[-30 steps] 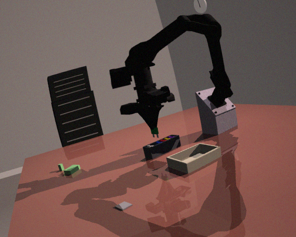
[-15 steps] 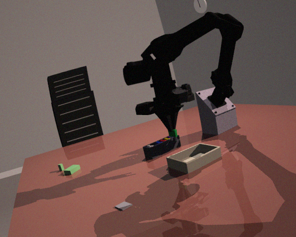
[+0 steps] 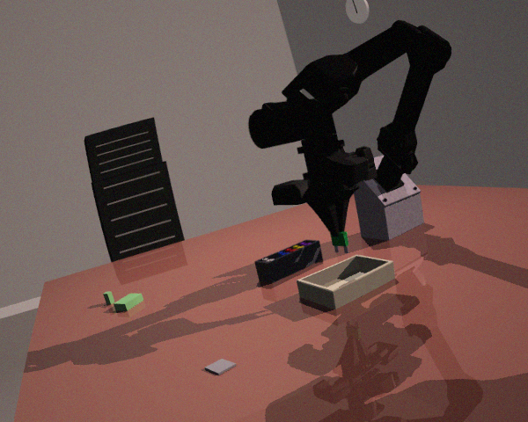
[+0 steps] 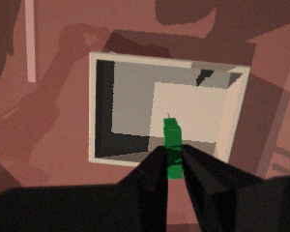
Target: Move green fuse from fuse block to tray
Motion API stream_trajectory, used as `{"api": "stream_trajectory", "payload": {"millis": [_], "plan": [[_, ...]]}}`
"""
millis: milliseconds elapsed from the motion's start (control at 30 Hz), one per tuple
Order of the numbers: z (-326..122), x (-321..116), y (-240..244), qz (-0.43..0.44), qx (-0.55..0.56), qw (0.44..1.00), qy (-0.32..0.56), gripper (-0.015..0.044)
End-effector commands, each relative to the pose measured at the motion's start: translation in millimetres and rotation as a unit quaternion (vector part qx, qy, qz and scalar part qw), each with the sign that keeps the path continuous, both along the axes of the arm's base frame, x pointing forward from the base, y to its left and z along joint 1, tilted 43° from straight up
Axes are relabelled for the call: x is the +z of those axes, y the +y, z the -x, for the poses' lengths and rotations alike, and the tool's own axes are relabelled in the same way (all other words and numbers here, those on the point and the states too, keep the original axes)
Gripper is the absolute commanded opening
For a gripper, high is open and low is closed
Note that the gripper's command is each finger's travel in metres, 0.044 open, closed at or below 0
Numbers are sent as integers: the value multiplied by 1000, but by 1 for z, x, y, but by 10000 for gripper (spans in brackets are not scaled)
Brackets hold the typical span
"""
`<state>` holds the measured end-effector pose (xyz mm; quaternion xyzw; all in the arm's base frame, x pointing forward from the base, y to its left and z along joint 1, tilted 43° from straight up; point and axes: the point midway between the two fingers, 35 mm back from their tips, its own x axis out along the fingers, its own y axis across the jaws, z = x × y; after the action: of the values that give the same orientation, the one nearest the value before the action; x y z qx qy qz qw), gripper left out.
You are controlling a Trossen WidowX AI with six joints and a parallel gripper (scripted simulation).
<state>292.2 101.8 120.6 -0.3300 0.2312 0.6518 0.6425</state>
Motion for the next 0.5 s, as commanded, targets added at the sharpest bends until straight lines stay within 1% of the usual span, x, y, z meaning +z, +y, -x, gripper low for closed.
{"api": "stream_trajectory", "payload": {"millis": [0,467], "plan": [[1,-4,5,-2,0,1000,4,0],[0,-20,20,-2,0,1000,4,0]]}}
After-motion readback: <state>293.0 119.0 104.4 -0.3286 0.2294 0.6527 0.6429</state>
